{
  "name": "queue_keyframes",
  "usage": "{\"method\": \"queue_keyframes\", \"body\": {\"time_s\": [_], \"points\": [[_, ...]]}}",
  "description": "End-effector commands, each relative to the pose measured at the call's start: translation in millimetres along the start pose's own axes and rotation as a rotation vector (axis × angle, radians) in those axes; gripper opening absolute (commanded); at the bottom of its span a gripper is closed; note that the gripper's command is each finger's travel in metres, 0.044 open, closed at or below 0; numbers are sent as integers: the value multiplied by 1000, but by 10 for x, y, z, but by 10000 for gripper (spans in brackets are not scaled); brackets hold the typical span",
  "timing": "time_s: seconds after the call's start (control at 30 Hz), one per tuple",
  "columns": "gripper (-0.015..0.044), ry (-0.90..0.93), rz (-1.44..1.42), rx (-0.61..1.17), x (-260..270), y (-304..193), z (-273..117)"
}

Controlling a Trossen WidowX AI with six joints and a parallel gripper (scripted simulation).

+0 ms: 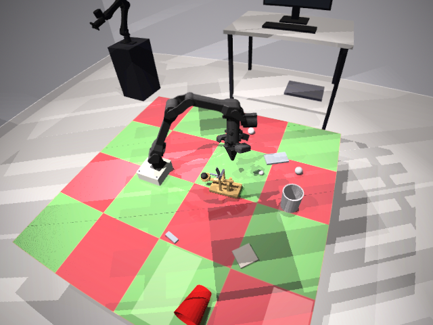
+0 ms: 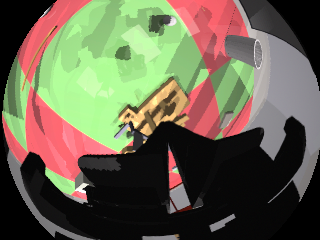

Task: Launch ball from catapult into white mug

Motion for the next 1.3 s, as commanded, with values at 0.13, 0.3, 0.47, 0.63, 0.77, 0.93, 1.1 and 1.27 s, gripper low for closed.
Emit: {"method": "queue_keyframes", "body": {"time_s": [0.13,0.3,0.47,0.63,0.77,0.93,1.1,1.27], "points": [[0,-45,-239,159,321,-306,43],[0,-72,-379,251,474,-490,53],[0,-101,-522,342,600,-676,51],[0,-126,-647,422,689,-835,42],[0,-127,-651,425,692,-841,41],[0,-127,-651,425,695,-837,51],[0,-127,-651,425,716,-812,121],[0,-127,-651,424,738,-786,197]]}}
Point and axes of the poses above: the point midway between the two fingers, 35 mm back from their tips, its own z axis out along the fingers, its own x axis across the jaws, y = z × x, the point moved 2 cm from there along -z, back along the fingers, and after that the axes turned 10 degrees about z, right-handed, at the moved point
